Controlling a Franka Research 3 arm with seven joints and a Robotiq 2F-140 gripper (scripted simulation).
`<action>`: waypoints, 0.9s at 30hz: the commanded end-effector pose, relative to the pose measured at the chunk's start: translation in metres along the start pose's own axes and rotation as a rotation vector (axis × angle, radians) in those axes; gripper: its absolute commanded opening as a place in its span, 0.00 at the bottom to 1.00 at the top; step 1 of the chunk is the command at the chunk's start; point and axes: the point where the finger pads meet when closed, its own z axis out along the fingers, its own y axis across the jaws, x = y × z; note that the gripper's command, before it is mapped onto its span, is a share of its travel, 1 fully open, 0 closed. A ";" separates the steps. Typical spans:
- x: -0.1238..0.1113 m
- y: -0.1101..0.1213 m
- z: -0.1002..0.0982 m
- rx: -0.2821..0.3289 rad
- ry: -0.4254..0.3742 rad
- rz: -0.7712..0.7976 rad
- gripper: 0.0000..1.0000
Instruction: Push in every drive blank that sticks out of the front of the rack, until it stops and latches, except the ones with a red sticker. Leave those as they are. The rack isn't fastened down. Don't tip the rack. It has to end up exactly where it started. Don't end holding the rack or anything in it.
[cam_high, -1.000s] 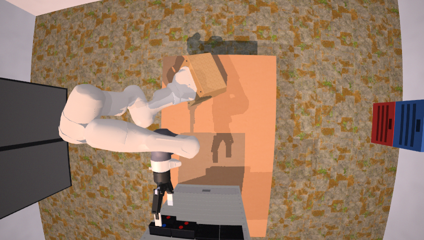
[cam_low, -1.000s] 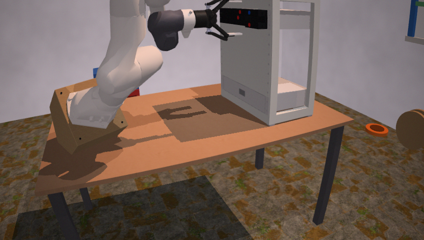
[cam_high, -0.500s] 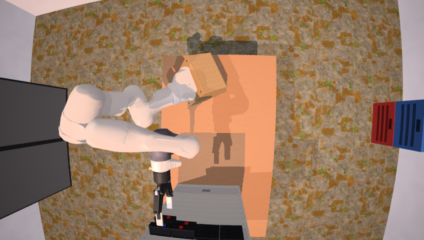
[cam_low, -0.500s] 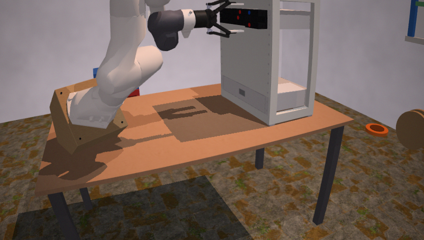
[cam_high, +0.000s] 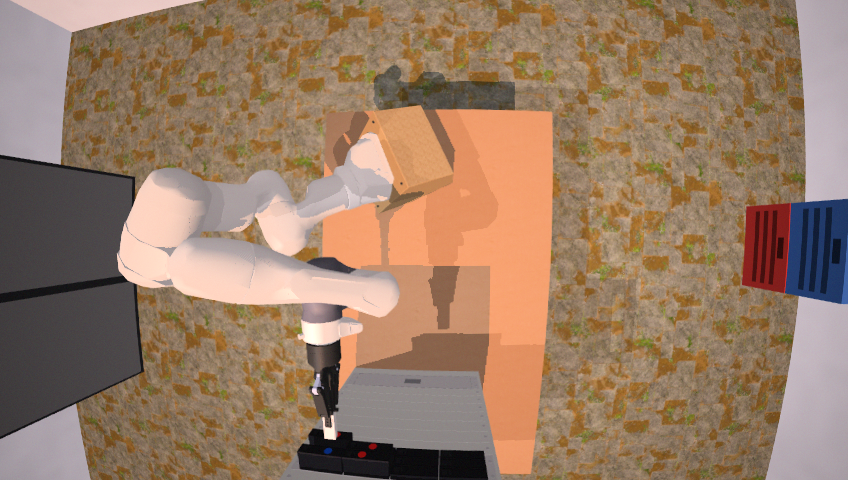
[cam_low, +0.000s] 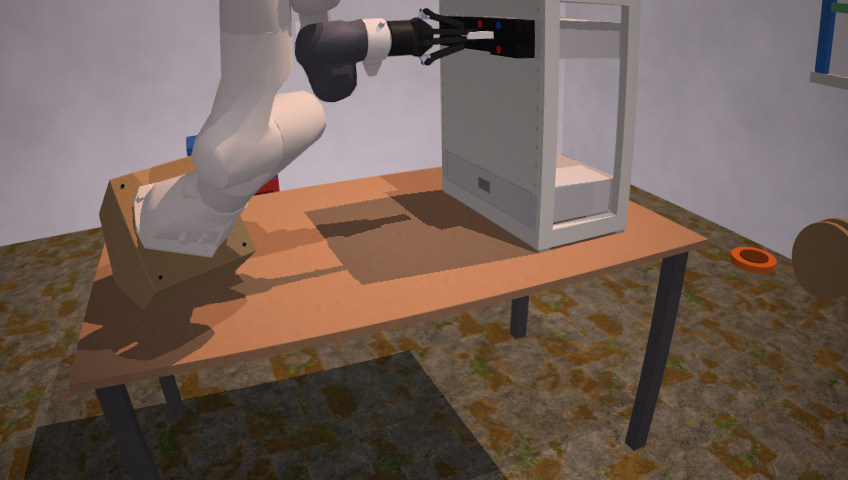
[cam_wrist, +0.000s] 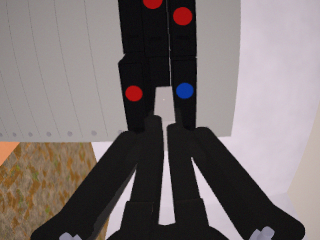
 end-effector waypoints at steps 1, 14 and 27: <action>0.000 0.000 0.000 -0.001 0.000 0.006 0.00; 0.000 0.000 0.000 -0.001 0.000 0.006 0.00; -0.019 0.022 -0.026 -0.001 0.000 0.006 0.00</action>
